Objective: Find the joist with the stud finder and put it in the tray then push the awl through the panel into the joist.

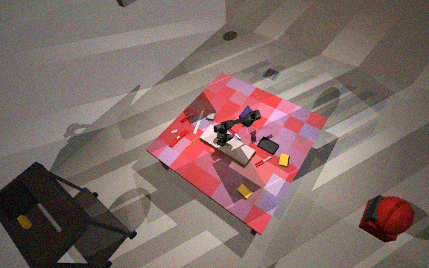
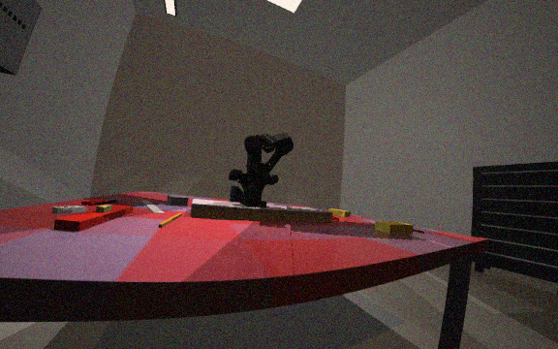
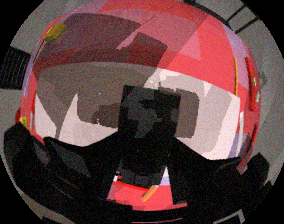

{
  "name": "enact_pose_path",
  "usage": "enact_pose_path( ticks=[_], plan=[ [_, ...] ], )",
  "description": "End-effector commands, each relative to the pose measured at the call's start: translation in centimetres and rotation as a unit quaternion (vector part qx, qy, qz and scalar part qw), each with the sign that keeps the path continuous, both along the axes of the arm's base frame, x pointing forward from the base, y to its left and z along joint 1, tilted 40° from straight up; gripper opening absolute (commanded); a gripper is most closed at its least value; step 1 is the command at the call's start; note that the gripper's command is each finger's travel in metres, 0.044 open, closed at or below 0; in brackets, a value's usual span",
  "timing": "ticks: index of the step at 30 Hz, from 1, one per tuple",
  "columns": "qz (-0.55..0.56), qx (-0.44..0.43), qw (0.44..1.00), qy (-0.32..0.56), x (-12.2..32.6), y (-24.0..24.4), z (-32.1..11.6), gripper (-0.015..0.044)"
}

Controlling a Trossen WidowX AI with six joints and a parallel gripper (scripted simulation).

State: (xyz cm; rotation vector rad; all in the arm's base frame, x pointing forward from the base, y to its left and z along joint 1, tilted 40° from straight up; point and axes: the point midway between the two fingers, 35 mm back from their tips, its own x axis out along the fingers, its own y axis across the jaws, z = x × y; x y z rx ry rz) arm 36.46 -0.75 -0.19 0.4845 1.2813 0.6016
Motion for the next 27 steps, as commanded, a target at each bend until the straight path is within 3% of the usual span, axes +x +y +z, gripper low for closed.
enact_pose_path(
  ticks=[1, 27],
  plan=[
    [-0.002, -0.003, 1.0, 0.001, 0.2, -1.2, -1.0, 0.0],
    [-0.002, -0.005, 1.0, 0.0, 1.2, -6.8, -5.6, 0.0]
  ],
)
